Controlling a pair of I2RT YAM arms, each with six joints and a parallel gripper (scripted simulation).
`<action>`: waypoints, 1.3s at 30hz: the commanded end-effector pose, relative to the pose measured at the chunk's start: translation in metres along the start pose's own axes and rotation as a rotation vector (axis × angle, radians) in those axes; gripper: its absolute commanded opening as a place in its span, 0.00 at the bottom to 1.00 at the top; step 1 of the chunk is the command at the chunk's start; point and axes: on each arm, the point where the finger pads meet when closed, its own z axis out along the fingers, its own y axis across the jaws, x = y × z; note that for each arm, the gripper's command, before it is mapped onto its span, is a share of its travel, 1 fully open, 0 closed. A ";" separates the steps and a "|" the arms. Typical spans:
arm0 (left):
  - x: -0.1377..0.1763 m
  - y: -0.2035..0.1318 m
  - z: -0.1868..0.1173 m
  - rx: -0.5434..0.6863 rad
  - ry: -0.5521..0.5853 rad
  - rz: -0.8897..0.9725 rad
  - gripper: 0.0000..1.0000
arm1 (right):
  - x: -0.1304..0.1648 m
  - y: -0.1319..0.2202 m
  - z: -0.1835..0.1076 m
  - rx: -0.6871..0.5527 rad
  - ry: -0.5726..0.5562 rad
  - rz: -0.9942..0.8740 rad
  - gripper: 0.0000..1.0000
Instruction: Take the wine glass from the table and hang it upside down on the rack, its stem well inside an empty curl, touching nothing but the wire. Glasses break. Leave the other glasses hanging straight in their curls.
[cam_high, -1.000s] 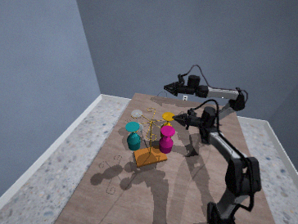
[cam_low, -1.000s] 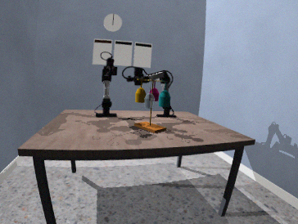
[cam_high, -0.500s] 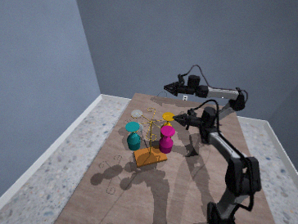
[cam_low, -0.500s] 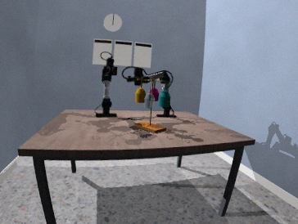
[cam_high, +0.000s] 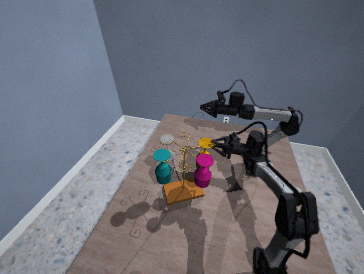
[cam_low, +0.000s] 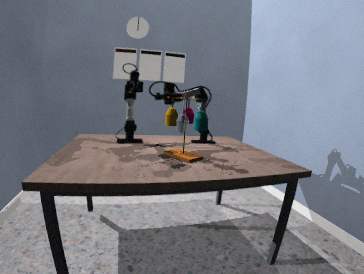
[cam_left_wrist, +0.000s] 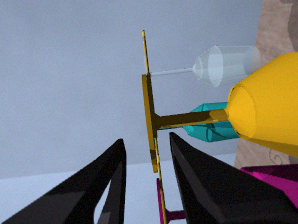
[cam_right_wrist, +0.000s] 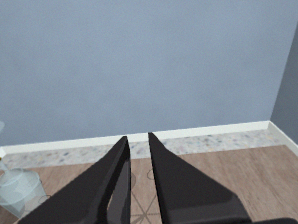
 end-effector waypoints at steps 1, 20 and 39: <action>-0.007 -0.009 0.001 0.003 -0.007 0.016 0.35 | -0.013 0.000 -0.003 0.002 -0.031 -0.010 0.16; -0.007 -0.009 0.001 0.003 -0.007 0.016 0.35 | -0.013 0.000 -0.003 0.002 -0.031 -0.010 0.16; 0.004 0.009 -0.010 -0.011 -0.004 -0.026 0.35 | -0.013 0.000 -0.003 0.002 -0.031 -0.010 0.16</action>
